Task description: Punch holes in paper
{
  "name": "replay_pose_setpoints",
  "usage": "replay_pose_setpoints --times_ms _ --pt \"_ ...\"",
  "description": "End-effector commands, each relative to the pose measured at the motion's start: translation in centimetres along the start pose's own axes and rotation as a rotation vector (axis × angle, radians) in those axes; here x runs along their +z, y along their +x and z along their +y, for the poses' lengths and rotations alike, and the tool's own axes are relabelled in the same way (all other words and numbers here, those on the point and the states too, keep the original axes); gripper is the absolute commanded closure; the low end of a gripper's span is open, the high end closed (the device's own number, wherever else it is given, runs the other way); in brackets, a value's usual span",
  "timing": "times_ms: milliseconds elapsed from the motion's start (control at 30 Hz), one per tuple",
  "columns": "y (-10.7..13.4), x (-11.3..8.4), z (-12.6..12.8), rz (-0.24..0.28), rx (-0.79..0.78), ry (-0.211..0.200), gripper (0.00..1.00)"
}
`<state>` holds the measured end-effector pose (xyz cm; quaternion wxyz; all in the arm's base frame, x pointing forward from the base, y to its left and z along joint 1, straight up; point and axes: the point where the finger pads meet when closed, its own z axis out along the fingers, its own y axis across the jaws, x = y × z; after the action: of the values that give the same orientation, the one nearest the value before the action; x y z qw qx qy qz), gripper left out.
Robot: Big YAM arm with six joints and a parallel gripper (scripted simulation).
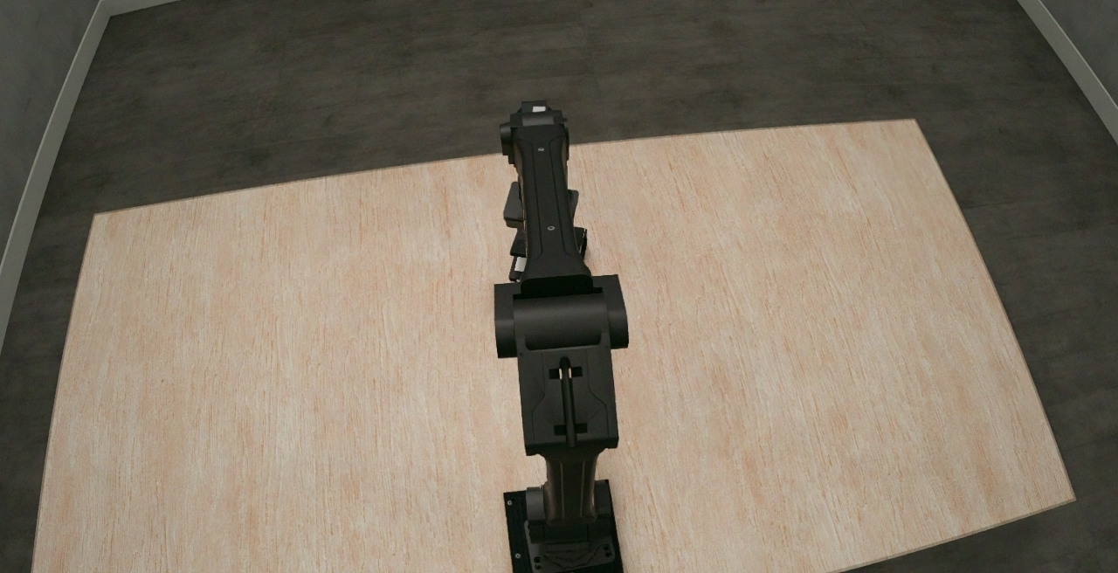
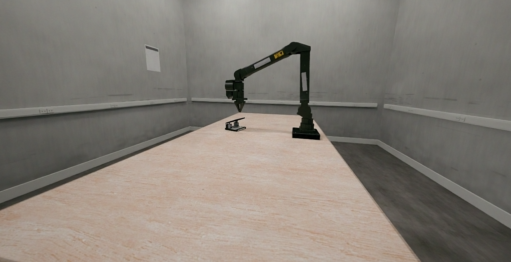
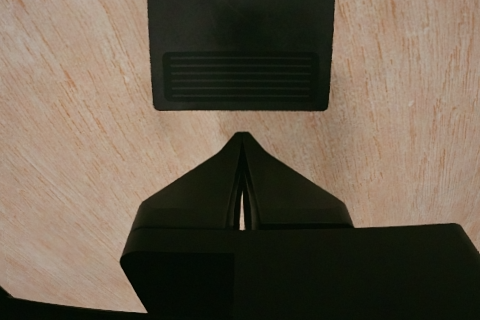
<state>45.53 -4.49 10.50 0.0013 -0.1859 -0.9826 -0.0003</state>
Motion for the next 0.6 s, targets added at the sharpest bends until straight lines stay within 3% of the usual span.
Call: replay_pose_setpoints --times_ms 0,567 --pt "-0.3 0.6 0.6 -0.007 -0.01 -0.005 1.0" --pt "0.0 3.2 0.7 -0.007 0.0 -0.005 1.0"
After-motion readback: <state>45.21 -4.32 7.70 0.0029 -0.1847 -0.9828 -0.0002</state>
